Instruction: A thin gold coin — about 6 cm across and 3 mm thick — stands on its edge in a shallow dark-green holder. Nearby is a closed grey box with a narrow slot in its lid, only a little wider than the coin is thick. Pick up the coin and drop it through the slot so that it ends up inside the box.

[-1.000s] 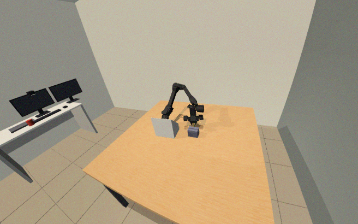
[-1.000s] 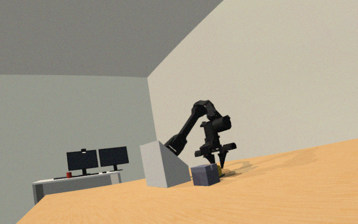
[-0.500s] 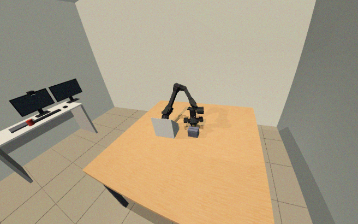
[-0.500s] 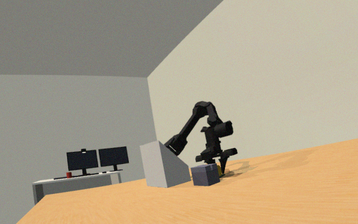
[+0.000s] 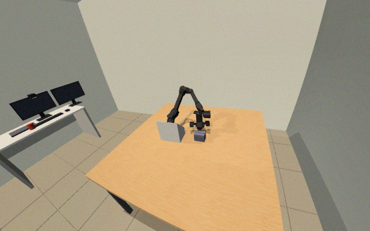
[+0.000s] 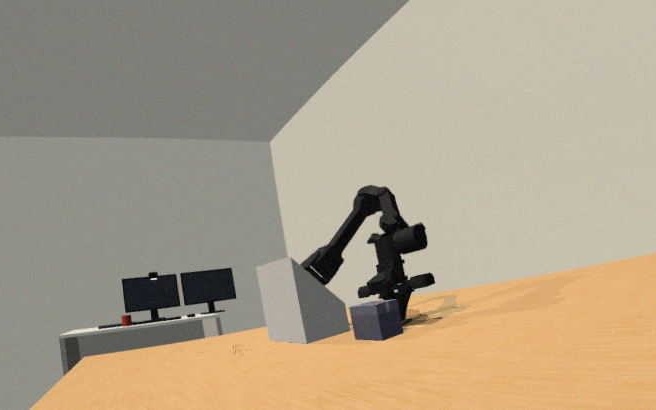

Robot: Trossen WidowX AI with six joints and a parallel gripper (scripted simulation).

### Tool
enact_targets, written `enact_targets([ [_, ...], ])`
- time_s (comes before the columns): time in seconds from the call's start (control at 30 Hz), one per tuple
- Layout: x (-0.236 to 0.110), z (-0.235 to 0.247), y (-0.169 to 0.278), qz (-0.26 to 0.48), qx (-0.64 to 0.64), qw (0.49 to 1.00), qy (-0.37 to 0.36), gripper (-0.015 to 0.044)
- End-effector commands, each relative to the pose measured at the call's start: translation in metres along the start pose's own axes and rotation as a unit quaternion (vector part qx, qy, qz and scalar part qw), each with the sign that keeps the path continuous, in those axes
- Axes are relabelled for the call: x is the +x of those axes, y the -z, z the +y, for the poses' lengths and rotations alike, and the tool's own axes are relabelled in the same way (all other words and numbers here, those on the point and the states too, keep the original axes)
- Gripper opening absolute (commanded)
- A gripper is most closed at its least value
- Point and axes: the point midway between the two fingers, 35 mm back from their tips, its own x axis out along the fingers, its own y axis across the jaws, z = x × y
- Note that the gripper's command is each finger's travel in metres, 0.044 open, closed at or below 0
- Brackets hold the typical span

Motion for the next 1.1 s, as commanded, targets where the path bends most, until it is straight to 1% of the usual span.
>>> enact_targets([
  [0.0,0.0,0.0,0.0,0.001,0.002,1.0,0.0,0.0],
  [1.07,-0.077,0.002,-0.003,-0.003,0.003,1.0,0.001,0.0],
])
